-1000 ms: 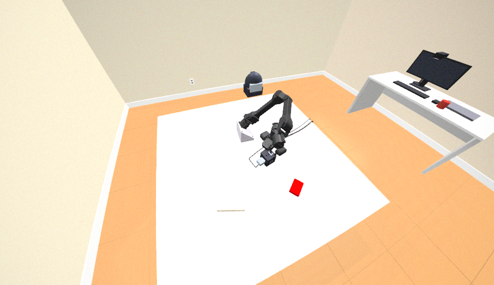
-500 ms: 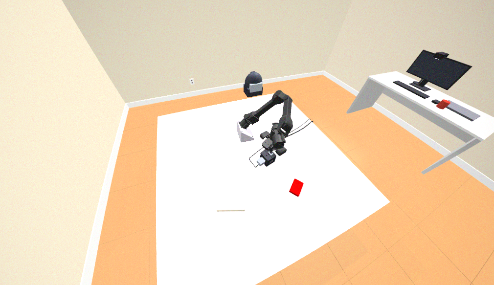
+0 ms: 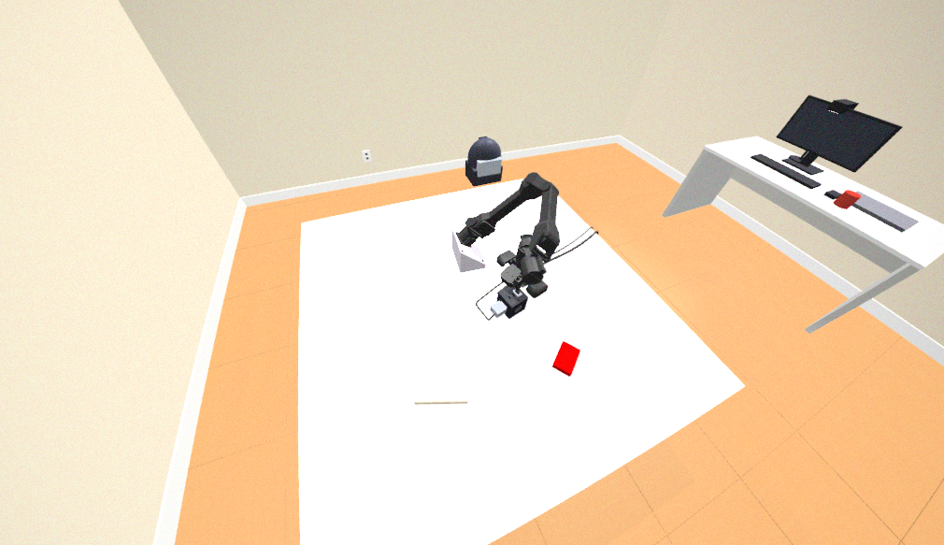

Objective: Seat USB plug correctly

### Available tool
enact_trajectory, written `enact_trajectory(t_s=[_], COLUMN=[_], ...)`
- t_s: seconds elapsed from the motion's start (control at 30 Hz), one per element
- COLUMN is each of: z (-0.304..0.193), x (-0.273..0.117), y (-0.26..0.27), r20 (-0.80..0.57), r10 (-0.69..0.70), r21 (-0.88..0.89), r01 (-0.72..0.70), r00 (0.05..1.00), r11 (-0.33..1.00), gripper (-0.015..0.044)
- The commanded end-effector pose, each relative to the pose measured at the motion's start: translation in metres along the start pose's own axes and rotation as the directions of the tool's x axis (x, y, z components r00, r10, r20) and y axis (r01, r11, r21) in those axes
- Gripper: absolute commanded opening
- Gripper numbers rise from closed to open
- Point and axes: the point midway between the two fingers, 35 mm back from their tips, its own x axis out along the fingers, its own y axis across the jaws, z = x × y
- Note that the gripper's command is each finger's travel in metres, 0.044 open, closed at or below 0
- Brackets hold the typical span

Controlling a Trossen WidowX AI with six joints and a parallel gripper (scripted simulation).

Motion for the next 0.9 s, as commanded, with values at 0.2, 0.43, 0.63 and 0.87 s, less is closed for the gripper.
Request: enact_trajectory(t_s=[0.2, 0.43, 0.63, 0.87], z=[0.0, 0.0, 0.0, 0.0], x=[-0.003, -0.008, -0.012, -0.016], y=[0.0, 0.0, 0.0, 0.0], r20=[0.0, 0.0, 0.0, 0.0], r10=[0.0, 0.0, 0.0, 0.0], r21=[0.0, 0.0, 0.0, 0.0], r01=[0.0, 0.0, 0.0, 0.0], r00=[1.0, 1.0, 1.0, 1.0], r11=[1.0, 1.0, 1.0, 1.0], gripper=[0.0, 0.0, 0.0, 0.0])
